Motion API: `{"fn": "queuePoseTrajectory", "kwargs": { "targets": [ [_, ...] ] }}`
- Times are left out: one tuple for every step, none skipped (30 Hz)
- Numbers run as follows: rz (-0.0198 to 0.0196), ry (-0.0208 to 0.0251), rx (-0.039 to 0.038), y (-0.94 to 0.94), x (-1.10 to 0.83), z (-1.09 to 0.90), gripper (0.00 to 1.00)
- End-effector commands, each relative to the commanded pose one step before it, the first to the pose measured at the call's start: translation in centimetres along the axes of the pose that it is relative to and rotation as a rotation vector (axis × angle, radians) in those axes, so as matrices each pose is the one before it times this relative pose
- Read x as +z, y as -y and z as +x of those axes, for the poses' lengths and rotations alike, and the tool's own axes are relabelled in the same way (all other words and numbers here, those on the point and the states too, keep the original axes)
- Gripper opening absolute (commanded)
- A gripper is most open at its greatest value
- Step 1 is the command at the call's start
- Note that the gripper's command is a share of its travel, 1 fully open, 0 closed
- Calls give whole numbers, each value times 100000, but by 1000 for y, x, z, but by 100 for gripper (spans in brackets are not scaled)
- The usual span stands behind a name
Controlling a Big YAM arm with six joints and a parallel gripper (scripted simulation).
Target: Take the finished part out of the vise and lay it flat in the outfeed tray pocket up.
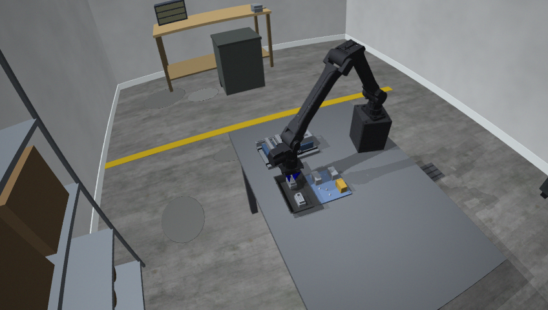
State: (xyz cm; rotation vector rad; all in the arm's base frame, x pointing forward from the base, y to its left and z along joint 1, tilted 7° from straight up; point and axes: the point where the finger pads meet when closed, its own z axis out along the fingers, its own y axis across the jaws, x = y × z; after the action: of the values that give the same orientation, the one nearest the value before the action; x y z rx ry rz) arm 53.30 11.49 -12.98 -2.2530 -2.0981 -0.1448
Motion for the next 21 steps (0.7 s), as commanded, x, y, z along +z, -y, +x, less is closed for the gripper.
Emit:
{"fn": "queuePoseTrajectory", "kwargs": {
  "targets": [
    [-4077,-876,-533,-1374,-1020,1053,0],
    [6,0,2,18,2,15,0],
    [7,-1,-13,19,2,18,0],
    [138,30,-39,54,3,21,0],
    [120,25,-39,50,3,22,0],
    [27,6,-19,23,2,13,0],
    [6,1,-17,17,1,10,0],
    [3,2,5,14,0,-1,0],
    [1,2,12,12,-1,-7,0],
    [1,3,26,11,-1,-12,0],
    [1,3,21,12,-1,-9,0],
    [3,2,7,14,0,-2,0],
    [5,1,-15,17,1,8,0],
    [6,0,-29,19,2,16,0],
    [7,-1,-31,20,2,19,0],
    [0,0,0,0,0,0,0],
    [0,0,0,0,0,0,0],
    [-2,1,11,5,-3,-29,0],
    [5,0,11,17,1,11,0],
    [5,1,6,16,1,8,0],
    [130,33,-16,49,2,8,0]
  ]
}}
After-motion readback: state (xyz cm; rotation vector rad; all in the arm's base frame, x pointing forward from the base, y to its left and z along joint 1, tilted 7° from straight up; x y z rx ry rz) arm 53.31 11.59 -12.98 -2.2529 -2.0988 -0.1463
